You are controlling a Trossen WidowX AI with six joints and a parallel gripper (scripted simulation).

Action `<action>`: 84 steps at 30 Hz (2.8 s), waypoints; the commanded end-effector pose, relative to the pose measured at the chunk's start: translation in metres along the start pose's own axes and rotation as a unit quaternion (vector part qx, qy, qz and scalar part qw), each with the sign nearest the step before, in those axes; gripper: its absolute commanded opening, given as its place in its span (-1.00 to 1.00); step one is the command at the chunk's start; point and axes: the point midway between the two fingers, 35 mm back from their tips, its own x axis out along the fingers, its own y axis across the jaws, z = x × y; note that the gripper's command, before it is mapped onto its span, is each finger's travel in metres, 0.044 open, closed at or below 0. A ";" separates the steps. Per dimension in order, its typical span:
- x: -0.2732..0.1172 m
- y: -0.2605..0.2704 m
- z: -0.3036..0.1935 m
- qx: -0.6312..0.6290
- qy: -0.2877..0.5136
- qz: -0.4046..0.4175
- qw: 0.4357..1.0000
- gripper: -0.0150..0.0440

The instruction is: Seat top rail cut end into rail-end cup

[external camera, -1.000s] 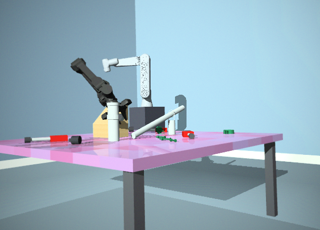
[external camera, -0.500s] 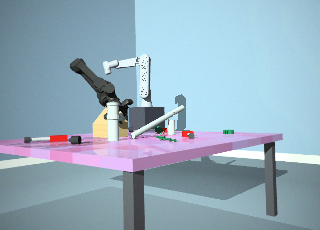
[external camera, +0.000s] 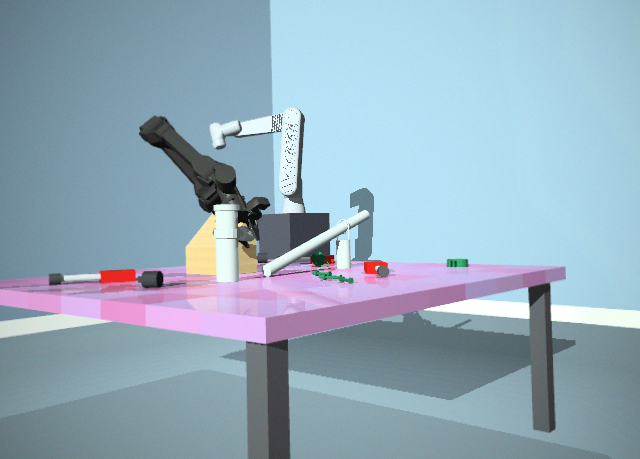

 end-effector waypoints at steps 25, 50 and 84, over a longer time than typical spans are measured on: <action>0.005 -0.009 0.000 0.044 0.026 -0.001 0.999 -0.49; 0.004 -0.010 0.002 0.047 0.027 0.000 0.999 0.58; -0.052 -0.058 0.099 0.392 -0.005 0.023 0.920 1.00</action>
